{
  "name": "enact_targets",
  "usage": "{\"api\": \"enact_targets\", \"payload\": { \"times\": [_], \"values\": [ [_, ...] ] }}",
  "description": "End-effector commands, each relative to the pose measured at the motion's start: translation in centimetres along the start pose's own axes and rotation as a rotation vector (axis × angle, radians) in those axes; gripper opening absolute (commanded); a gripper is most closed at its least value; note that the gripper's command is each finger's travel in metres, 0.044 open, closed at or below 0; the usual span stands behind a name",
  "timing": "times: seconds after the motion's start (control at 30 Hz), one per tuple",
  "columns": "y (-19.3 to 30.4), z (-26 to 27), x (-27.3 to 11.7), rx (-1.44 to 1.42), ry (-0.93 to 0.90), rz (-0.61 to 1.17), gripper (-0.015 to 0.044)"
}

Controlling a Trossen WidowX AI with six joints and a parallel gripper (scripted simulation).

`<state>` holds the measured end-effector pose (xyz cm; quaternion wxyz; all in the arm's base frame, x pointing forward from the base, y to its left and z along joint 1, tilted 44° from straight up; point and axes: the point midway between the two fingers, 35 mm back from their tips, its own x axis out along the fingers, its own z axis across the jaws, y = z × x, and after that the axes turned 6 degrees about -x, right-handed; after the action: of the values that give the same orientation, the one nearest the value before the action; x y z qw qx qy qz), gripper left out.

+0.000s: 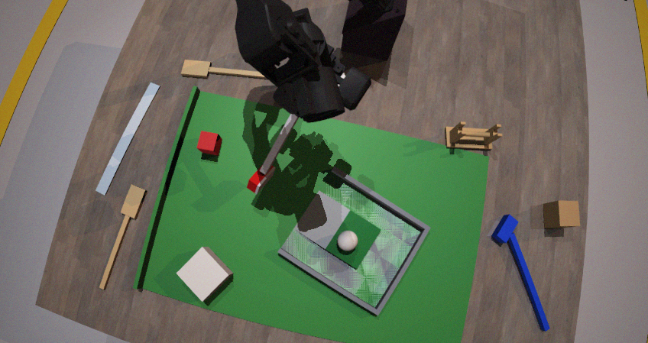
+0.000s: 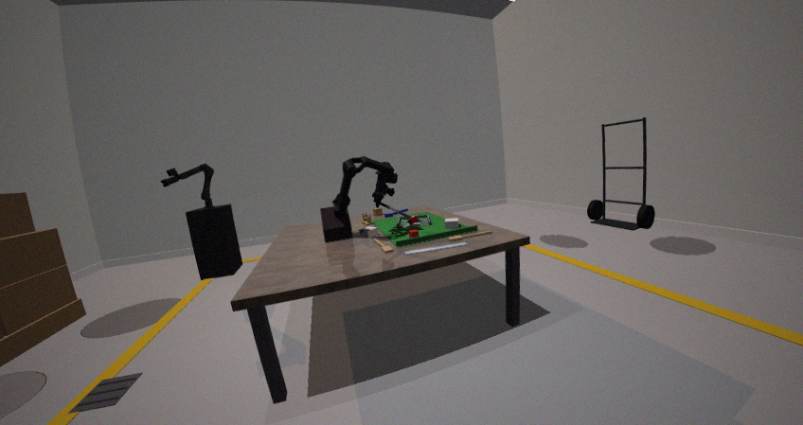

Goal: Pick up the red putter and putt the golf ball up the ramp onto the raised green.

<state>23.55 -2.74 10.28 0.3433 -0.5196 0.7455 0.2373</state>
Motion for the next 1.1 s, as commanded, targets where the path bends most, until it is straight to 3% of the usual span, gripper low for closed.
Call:
{"api": "enact_targets", "payload": {
  "times": [0.0, 1.07],
  "values": [
    [0.37, 0.04, -2.08, 0.009, -0.007, -0.01, 0.0],
    [0.32, 0.11, -1.35, -0.003, -0.002, -0.007, 0.0]
  ]
}}
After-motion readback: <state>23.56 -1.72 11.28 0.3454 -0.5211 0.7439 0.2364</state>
